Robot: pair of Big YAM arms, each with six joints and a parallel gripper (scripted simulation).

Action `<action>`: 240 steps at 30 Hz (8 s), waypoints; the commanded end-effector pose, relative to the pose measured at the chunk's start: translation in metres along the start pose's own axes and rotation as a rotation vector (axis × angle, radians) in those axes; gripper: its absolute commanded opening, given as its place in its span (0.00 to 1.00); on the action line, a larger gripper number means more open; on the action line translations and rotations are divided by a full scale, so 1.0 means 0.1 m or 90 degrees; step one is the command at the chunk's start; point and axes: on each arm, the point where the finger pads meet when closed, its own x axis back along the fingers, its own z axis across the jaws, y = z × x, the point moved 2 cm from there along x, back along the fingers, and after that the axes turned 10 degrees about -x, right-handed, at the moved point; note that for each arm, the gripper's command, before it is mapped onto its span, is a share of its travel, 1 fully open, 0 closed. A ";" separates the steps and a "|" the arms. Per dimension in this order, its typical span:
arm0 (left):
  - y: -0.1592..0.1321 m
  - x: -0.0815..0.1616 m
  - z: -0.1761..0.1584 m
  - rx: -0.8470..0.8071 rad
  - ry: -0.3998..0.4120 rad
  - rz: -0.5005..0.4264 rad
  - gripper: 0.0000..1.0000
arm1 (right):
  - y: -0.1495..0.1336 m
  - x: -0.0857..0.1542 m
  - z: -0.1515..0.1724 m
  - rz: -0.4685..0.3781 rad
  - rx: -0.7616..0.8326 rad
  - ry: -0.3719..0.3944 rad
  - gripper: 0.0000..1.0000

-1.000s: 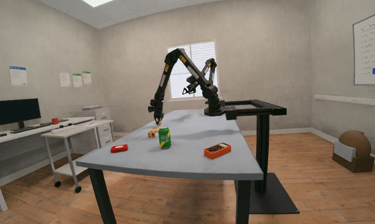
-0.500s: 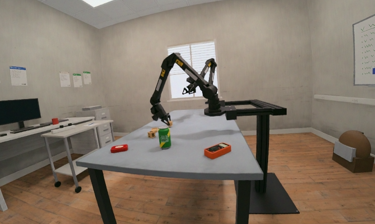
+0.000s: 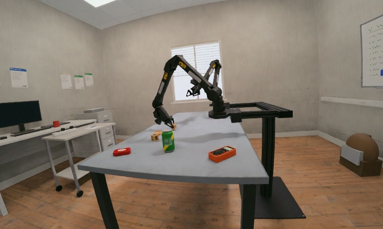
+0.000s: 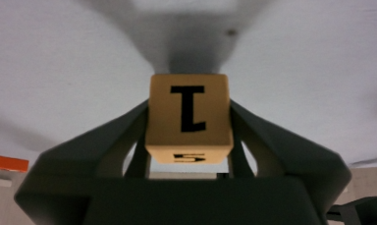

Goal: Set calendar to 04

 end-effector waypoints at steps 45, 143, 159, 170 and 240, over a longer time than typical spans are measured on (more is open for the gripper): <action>0.14 -0.06 0.03 -0.001 -0.006 -0.026 0.35 | 0.06 -0.02 -0.01 -0.005 -0.005 -0.002 1.00; -0.33 0.61 2.65 0.664 -0.139 -0.367 0.64 | 0.53 -2.24 1.00 -0.167 0.042 0.118 1.00; -0.08 0.35 2.69 0.664 -0.136 -0.350 0.64 | 0.45 -2.23 0.90 -0.156 0.033 0.110 1.00; 0.00 0.23 2.70 0.662 -0.135 -0.351 0.64 | 0.45 -2.23 0.90 -0.156 0.033 0.110 1.00; 0.14 0.84 1.55 0.663 -0.138 -0.343 0.36 | 0.45 -2.23 0.90 -0.156 0.033 0.110 1.00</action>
